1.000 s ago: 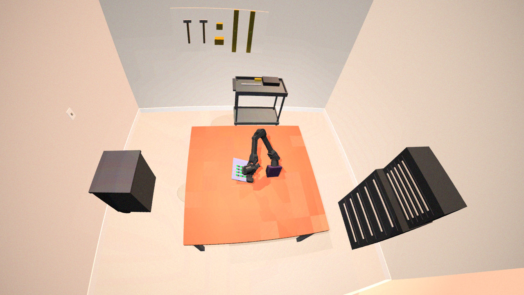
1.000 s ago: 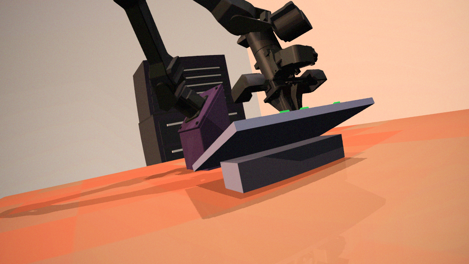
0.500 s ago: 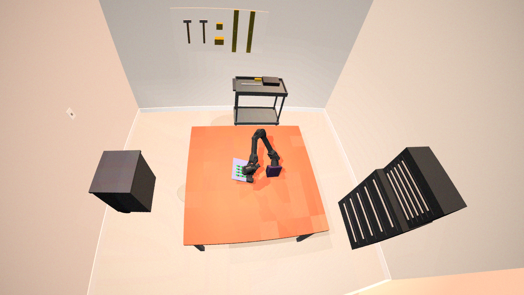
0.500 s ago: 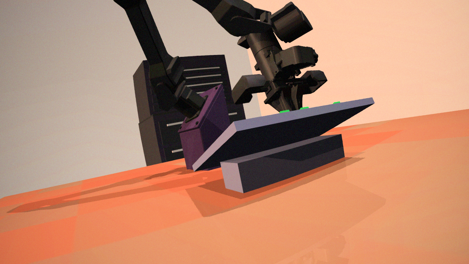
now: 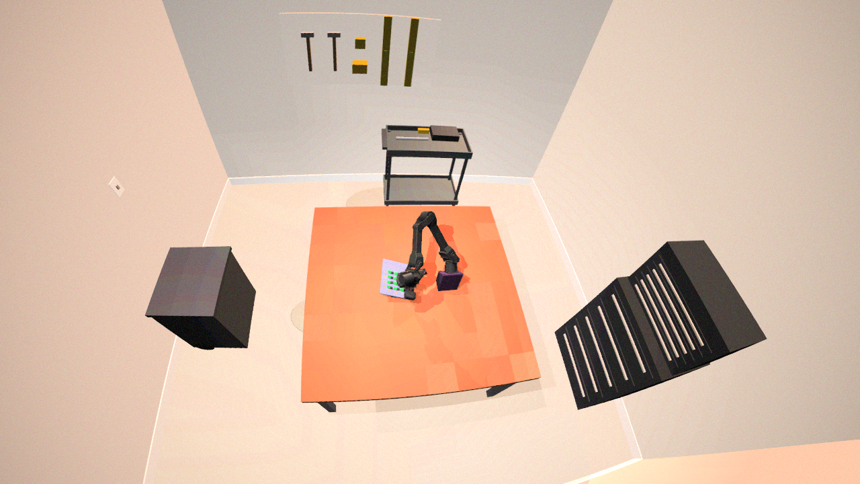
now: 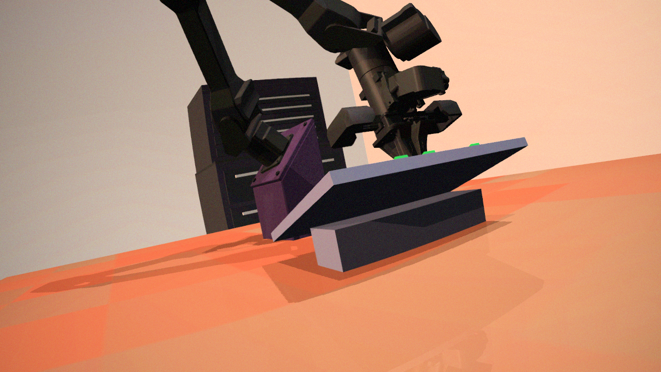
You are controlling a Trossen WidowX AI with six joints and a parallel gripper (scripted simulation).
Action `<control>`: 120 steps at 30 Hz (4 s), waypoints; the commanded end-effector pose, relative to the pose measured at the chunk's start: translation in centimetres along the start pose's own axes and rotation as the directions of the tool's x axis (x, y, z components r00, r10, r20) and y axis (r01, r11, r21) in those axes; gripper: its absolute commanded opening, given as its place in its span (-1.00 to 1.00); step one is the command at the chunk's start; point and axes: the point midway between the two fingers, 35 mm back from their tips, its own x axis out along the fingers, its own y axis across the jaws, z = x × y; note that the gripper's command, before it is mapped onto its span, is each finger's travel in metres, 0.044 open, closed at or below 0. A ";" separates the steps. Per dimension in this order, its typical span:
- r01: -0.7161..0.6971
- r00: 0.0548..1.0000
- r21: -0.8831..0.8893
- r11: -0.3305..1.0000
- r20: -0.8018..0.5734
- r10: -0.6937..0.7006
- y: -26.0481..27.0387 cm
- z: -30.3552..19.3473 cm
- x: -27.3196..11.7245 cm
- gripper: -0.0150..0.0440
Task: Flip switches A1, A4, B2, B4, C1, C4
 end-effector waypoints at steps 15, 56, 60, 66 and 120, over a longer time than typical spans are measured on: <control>-0.002 1.000 -0.008 1.000 -0.027 0.002 -1.4 0.6 -6.5 -0.49; 0.008 1.000 -0.010 1.000 0.001 -0.008 -10.2 0.1 -0.6 -0.49; 0.008 1.000 -0.010 1.000 0.001 -0.008 -10.2 0.1 -0.5 -0.49; 0.008 1.000 -0.010 1.000 0.001 -0.008 -10.2 0.1 -0.5 -0.49; 0.009 1.000 -0.010 1.000 0.001 -0.008 -10.2 0.1 0.0 -0.49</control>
